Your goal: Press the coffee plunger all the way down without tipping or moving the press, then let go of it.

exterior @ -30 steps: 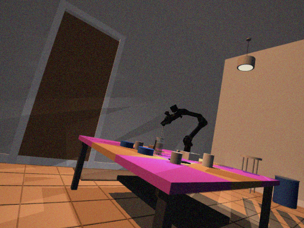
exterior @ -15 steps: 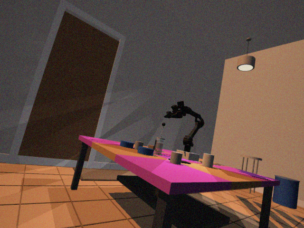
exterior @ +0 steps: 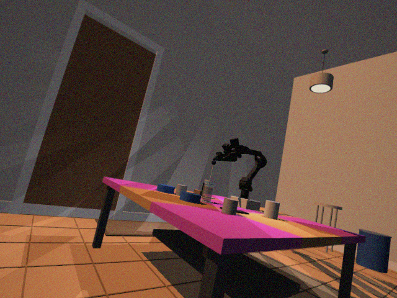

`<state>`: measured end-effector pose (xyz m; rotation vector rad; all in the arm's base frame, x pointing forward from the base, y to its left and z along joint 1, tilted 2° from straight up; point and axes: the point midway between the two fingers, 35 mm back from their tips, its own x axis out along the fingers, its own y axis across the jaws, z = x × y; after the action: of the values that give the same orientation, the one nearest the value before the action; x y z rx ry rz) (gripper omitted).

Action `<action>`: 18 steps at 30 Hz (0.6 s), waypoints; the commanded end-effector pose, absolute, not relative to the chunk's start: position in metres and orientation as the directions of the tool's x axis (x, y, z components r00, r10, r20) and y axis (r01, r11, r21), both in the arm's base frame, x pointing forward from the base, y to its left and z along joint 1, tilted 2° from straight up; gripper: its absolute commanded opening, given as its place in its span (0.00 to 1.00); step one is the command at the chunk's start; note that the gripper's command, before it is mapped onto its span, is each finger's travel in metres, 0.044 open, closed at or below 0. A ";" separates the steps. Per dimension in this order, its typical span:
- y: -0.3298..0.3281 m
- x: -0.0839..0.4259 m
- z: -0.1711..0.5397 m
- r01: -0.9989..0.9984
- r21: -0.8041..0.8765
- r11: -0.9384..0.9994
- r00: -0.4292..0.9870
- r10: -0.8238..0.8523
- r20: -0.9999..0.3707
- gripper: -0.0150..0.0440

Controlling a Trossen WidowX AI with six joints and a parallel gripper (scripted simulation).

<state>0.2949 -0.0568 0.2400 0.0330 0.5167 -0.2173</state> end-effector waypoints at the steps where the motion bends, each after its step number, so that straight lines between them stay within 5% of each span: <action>1: -0.057 0.300 0.234 0.209 -0.027 0.978 0.844 -0.194 -0.500 1.00; 18: -0.063 0.323 0.219 0.210 -0.027 0.977 0.845 -0.195 -0.498 1.00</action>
<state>0.3186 -0.0625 0.2235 0.0332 0.5197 -0.2182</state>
